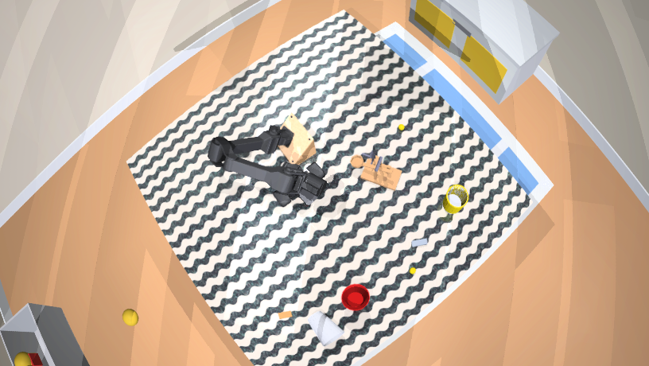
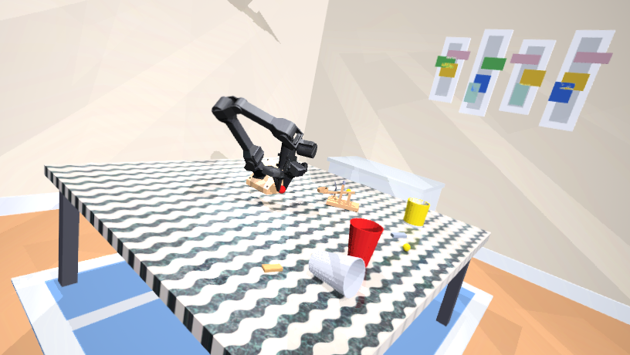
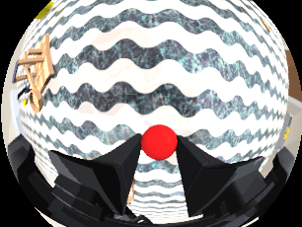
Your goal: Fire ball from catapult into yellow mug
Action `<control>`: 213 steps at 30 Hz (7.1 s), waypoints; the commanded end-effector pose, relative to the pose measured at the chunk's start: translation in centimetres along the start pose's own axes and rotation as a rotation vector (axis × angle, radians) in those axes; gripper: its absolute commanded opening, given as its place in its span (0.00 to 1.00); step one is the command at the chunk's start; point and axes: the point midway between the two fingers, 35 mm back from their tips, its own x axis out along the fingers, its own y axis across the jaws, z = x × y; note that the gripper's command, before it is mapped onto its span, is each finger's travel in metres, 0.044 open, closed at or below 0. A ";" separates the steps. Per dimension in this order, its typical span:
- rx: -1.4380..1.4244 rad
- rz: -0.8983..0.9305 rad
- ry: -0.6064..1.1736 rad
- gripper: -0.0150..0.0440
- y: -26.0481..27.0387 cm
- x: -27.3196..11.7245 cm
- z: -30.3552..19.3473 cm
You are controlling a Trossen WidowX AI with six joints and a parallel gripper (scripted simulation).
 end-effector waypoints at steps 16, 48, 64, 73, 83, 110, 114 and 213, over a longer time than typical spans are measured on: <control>-0.006 -0.005 0.005 0.25 -0.6 -7.3 -0.4; -0.279 -0.022 0.147 0.25 11.2 -7.4 4.2; -0.398 -0.047 0.232 0.25 17.8 -5.8 4.6; -0.462 -0.068 0.283 0.25 21.4 -4.4 4.1; -0.494 -0.080 0.311 0.25 23.3 -3.4 3.6; -0.506 -0.079 0.331 0.25 23.5 -1.1 3.7; -0.506 -0.079 0.331 0.39 23.5 -1.1 3.7; -0.414 0.227 -0.839 0.25 35.4 -18.5 26.8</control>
